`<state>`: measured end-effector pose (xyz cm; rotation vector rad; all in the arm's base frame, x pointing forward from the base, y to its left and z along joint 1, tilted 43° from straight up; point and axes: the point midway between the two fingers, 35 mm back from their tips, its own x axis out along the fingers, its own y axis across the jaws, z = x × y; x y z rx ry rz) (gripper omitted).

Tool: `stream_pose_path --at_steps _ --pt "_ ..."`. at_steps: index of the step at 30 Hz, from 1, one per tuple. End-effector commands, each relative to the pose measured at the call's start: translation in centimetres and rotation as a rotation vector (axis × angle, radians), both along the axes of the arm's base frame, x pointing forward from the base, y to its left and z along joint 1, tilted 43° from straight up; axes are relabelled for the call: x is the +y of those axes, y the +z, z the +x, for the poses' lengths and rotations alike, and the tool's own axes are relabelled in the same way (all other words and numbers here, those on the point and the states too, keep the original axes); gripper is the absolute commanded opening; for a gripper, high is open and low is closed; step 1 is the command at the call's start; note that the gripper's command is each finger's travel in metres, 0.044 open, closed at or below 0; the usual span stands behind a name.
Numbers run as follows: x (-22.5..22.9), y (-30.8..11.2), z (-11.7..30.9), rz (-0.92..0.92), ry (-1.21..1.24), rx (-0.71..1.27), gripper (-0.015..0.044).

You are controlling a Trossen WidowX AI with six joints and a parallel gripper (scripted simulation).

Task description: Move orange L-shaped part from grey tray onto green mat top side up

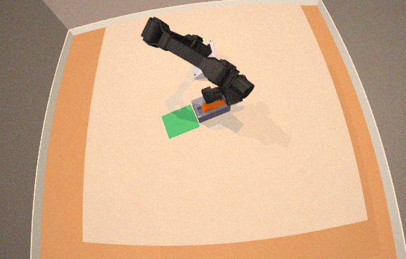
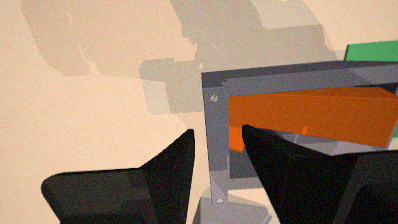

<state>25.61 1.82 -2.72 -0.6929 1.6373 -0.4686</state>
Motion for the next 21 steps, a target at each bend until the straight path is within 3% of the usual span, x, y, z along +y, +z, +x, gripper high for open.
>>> stream_pose_path --at_steps 1,21 --pt "-0.5 -0.5 -0.2 -0.005 0.002 0.008 0.0180" --pt "-2.3 -2.3 -0.5 -0.007 0.002 0.008 0.0180"
